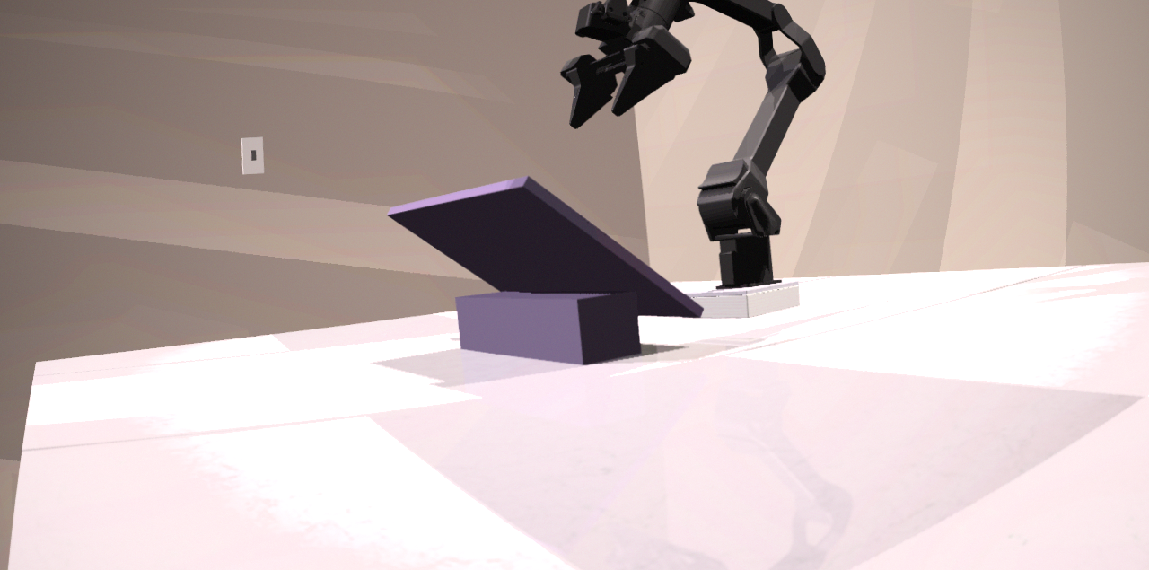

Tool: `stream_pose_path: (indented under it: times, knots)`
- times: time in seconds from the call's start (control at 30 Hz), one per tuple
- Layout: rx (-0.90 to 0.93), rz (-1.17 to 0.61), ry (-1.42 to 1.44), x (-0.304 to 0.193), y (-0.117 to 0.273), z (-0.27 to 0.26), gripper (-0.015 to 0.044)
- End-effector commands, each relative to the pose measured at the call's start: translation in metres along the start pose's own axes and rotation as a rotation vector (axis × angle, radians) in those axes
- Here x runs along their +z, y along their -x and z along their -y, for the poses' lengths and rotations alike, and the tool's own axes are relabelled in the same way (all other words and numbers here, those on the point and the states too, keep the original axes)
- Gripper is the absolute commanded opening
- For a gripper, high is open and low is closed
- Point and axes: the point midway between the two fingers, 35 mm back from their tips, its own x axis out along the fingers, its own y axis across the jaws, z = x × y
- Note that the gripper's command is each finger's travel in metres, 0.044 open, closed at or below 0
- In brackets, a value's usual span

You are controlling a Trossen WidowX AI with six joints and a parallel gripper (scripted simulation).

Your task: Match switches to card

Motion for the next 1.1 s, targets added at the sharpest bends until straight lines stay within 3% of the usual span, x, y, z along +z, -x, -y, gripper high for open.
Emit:
stream_pose_path:
  times: [0.0, 0.3, 0.47, 0.57, 0.7, 1.07]
  knots:
    - [0.001, 0.0, 0.001, 0.002, -0.002, -0.001, 0.0374]
    - [0.022, -0.006, 0.031, 0.065, -0.087, -0.054, 0.0137]
    - [0.025, -0.007, 0.036, 0.069, -0.098, -0.064, 0.0006]
    - [0.025, -0.009, 0.036, 0.069, -0.101, -0.064, 0.0]
    - [0.025, -0.031, 0.036, 0.07, -0.133, -0.065, 0.0]
    - [0.025, -0.03, 0.036, 0.07, -0.143, -0.065, 0.0]
